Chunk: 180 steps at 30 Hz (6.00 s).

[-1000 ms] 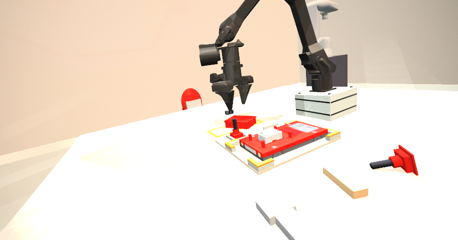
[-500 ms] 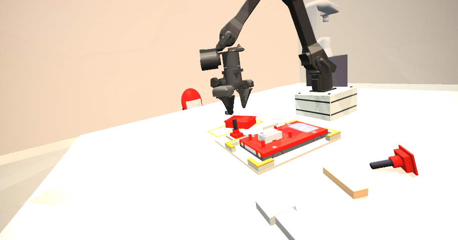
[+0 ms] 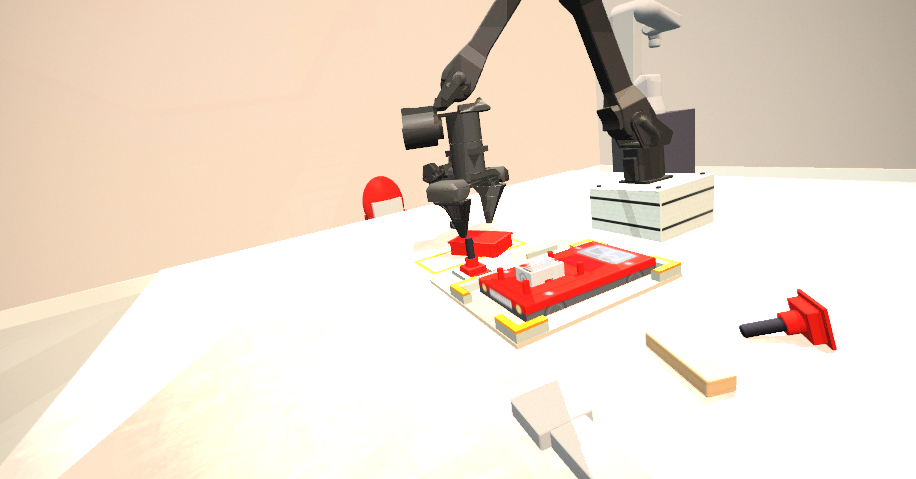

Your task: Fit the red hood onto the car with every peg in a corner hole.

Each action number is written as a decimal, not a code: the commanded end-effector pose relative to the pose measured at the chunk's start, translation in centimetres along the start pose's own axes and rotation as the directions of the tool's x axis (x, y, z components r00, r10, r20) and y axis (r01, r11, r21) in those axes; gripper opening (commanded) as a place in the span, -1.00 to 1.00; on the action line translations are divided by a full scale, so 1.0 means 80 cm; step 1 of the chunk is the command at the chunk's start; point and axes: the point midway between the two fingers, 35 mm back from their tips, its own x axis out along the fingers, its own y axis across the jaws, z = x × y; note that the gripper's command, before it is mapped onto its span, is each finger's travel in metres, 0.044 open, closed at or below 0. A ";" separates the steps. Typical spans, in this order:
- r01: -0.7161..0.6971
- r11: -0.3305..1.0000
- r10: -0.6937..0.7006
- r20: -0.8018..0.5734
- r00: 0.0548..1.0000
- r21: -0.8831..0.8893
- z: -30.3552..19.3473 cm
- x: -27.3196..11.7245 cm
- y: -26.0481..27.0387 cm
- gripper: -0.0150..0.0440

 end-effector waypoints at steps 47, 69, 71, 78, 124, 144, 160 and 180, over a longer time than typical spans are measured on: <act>0.011 1.000 -0.011 -0.007 1.000 0.004 -0.004 0.036 -0.004 1.00; 0.004 1.000 -0.004 -0.006 1.000 0.003 -0.003 0.036 -0.003 0.42; 0.004 1.000 -0.004 -0.006 1.000 0.003 -0.003 0.034 -0.003 0.24; 0.004 1.000 -0.003 -0.006 1.000 0.003 -0.003 0.011 -0.002 -0.38; -0.017 0.859 0.008 -0.019 1.000 -0.512 -0.096 -0.085 0.115 -0.49; -0.031 0.528 0.010 -0.031 0.999 -0.849 -0.214 -0.090 0.178 -0.49; -0.031 0.526 0.010 -0.031 0.999 -0.850 -0.215 -0.040 0.179 -0.49; -0.031 0.526 0.010 -0.031 0.999 -0.850 -0.218 -0.027 0.180 -0.49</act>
